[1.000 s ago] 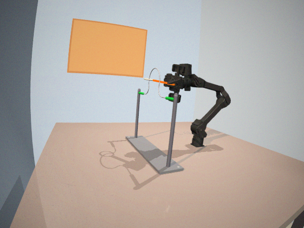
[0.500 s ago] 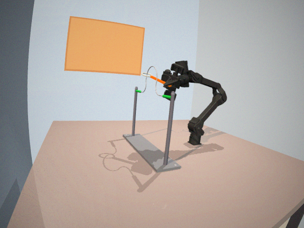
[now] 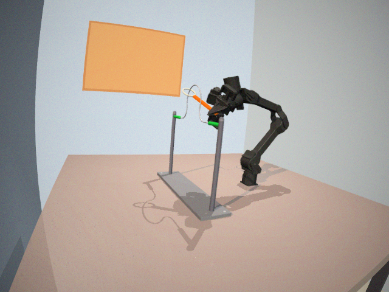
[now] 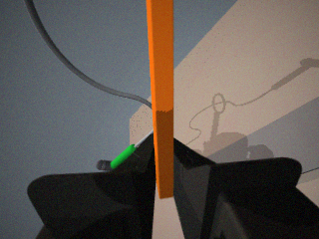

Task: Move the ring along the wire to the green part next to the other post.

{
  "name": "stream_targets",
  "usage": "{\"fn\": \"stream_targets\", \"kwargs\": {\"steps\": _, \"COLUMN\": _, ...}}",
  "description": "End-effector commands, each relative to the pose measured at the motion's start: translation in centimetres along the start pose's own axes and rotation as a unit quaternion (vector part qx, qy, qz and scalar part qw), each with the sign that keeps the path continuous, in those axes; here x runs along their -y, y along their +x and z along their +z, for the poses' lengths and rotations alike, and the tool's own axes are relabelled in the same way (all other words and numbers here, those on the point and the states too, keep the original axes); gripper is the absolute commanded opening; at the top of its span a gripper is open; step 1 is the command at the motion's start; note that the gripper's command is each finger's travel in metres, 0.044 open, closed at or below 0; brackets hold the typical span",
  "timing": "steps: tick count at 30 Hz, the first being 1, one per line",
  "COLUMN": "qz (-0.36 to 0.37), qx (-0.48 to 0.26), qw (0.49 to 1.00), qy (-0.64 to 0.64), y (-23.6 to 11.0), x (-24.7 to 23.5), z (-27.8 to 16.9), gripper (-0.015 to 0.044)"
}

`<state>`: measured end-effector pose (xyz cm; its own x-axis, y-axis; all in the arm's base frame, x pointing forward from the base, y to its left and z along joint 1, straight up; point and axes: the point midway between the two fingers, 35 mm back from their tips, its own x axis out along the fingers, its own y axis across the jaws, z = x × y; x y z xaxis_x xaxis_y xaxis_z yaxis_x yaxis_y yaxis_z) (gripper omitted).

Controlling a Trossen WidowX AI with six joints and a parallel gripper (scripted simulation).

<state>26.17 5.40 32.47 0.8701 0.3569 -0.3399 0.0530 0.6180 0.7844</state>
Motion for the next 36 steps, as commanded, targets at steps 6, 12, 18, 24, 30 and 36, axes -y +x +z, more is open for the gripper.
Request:
{"fn": "stream_targets", "kwargs": {"steps": 6, "qz": -0.038, "qx": 0.005, "qw": 0.997, "qy": -0.062, "y": 0.0, "x": 0.6, "z": 0.1, "gripper": -0.0150}}
{"fn": "stream_targets", "kwargs": {"steps": 12, "qz": -0.065, "qx": 0.009, "qw": 0.992, "qy": -0.104, "y": 0.0, "x": 1.1, "z": 0.2, "gripper": -0.0150}}
{"fn": "stream_targets", "kwargs": {"steps": 18, "qz": -0.092, "qx": 0.013, "qw": 0.985, "qy": -0.146, "y": 0.0, "x": 1.6, "z": 0.3, "gripper": -0.0150}}
{"fn": "stream_targets", "kwargs": {"steps": 24, "qz": -0.118, "qx": 0.017, "qw": 0.975, "qy": -0.188, "y": -0.1, "x": 2.1, "z": 0.5, "gripper": -0.0150}}
{"fn": "stream_targets", "kwargs": {"steps": 30, "qz": -0.145, "qx": 0.021, "qw": 0.962, "qy": -0.229, "y": -0.2, "x": 2.6, "z": 0.7, "gripper": -0.0150}}
{"fn": "stream_targets", "kwargs": {"steps": 36, "qz": -0.170, "qx": 0.026, "qw": 0.947, "qy": -0.270, "y": -0.3, "x": 3.0, "z": 0.9, "gripper": -0.0150}}
